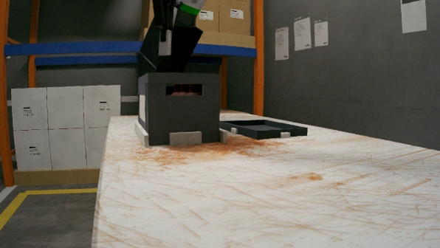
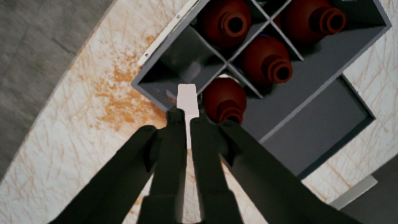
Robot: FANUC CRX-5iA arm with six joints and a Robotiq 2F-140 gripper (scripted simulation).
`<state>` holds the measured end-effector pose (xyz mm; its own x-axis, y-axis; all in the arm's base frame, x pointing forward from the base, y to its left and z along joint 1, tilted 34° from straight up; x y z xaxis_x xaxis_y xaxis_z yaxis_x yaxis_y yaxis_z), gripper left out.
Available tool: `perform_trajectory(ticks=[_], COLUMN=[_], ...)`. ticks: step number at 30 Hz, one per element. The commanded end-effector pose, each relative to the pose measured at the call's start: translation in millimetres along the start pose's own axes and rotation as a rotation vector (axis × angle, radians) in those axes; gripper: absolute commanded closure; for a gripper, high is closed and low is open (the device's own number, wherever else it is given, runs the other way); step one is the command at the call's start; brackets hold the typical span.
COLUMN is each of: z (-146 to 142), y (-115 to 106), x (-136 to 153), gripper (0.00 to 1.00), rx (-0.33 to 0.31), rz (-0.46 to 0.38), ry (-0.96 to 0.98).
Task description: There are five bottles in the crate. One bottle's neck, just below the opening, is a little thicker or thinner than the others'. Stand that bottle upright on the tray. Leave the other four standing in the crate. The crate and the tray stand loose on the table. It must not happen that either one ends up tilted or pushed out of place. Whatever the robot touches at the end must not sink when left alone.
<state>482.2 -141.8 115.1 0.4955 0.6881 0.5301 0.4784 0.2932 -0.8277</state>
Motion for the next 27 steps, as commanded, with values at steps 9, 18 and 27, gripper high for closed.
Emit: perform_trajectory(ticks=[9, 18, 27], z=[-1, -1, 49], y=[-1, -1, 0], x=[0, 0, 61], gripper=[0.9, 0.9, 0.9], rx=[-0.001, -0.001, -0.002], rz=[0.0, 0.0, 0.0], ry=[0.0, 0.0, -0.001])
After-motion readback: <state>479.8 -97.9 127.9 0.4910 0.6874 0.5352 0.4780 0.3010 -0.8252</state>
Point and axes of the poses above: the point where the finger pads meet when closed, its own y axis out along the fingers, its own z axis across the jaws, x = y × z, the point moved 10 cm from there along -y, back along the fingers, and after that the axes turned 4 degrees about -y, right-handed, at the moved point
